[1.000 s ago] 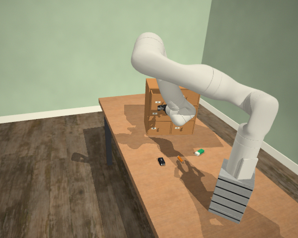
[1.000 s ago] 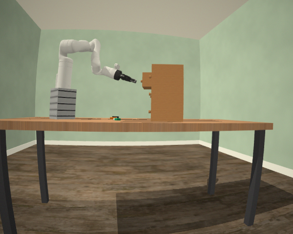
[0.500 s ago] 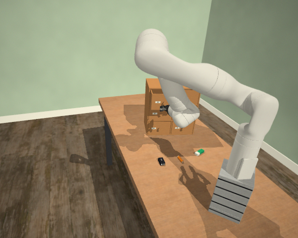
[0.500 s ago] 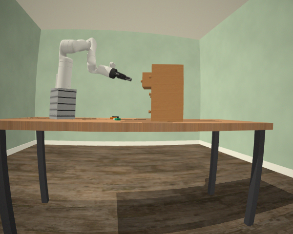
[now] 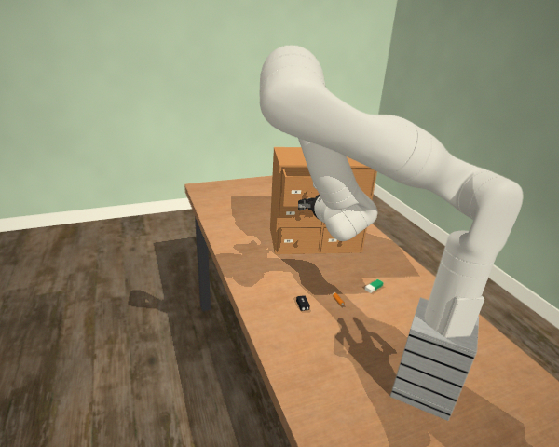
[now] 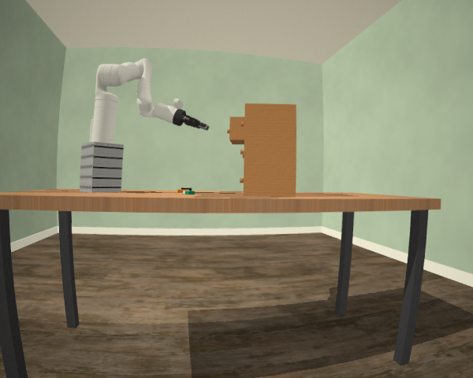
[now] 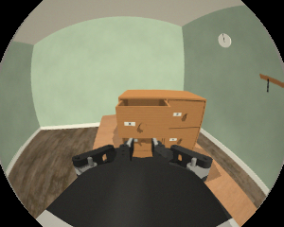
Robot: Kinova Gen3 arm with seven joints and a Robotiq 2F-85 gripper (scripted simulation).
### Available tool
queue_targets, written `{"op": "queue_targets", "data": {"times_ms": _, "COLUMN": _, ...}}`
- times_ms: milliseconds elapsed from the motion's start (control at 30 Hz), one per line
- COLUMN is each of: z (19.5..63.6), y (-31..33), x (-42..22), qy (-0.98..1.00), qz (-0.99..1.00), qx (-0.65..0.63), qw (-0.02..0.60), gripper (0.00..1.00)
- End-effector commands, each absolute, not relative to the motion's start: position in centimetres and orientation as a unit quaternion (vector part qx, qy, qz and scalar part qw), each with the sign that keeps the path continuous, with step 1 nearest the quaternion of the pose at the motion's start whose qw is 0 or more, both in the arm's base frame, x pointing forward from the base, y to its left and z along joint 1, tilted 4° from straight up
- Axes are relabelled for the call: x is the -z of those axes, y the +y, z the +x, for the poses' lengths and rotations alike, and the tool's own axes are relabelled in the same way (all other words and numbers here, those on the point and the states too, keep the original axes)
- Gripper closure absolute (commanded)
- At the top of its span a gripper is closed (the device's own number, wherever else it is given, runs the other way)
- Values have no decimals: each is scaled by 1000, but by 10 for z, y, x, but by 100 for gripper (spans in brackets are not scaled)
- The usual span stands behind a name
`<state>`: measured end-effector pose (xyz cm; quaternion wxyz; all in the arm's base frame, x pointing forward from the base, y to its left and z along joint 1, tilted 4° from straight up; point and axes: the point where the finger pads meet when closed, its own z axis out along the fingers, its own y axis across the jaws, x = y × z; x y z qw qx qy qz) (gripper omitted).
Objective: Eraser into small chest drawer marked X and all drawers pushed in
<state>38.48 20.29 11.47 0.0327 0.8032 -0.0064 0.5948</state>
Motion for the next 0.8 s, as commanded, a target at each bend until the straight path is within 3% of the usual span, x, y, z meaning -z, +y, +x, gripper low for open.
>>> {"op": "queue_targets", "data": {"times_ms": 0, "z": 384, "y": 204, "x": -116, "qy": -8, "qz": 805, "qx": -593, "qw": 31, "gripper": 67}}
{"op": "queue_targets", "data": {"times_ms": 767, "z": 367, "y": 205, "x": -135, "qy": -12, "qz": 871, "qx": -490, "qw": 30, "gripper": 67}}
